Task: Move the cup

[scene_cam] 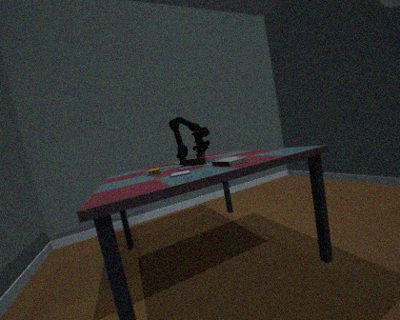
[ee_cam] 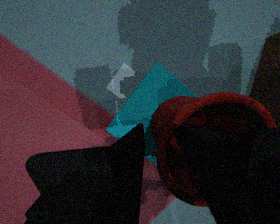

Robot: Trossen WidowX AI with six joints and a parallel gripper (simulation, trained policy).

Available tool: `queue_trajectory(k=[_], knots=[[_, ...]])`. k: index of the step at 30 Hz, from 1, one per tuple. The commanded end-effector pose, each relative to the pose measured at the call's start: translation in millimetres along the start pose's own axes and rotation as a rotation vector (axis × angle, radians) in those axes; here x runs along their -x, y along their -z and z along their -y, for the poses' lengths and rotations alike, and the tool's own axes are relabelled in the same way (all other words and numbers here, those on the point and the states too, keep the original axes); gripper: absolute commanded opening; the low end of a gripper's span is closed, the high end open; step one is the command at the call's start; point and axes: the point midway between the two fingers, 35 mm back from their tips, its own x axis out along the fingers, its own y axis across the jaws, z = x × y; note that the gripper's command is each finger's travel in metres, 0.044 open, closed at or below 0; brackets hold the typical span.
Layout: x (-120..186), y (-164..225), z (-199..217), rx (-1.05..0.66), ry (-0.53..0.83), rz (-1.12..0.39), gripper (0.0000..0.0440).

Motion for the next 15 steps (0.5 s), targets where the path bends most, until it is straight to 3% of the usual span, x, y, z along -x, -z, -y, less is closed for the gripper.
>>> queue_trajectory(k=[1,15], knots=[[3,2,-2,0.004,-0.007,0.028,0.0150],[19,3,-2,0.000,0.004,0.132,0.0210]])
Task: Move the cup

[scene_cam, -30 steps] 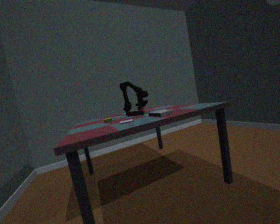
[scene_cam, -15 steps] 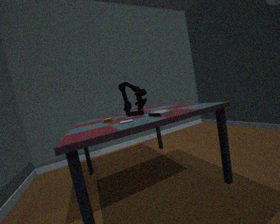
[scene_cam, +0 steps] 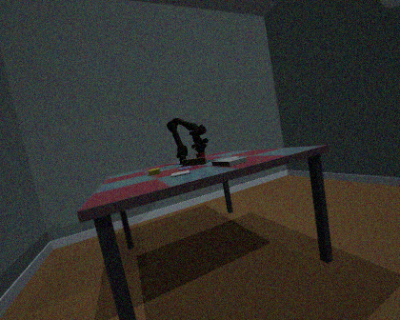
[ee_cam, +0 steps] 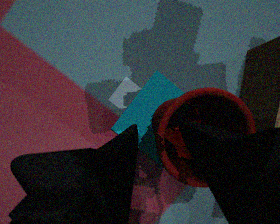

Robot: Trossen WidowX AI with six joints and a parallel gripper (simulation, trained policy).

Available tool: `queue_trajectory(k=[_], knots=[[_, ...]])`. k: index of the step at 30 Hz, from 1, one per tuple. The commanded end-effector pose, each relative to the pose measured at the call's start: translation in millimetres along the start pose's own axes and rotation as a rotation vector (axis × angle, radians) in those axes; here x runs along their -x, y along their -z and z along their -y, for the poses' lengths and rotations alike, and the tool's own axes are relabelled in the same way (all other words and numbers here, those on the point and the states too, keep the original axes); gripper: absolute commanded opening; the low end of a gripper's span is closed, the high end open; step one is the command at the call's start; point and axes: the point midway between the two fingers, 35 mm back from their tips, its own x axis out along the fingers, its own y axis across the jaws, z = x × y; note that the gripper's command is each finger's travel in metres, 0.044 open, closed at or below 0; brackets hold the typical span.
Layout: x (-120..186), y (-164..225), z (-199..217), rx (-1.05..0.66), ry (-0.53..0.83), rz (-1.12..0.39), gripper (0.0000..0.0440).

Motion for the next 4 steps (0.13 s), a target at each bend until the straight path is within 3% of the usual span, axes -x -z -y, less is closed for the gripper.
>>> queue_trajectory(k=[1,4], knots=[[3.7,0.8,-0.8,0.003,0.000,0.029,0.0217],[7.8,0.3,-0.7,0.000,0.004,0.051,0.0241]])
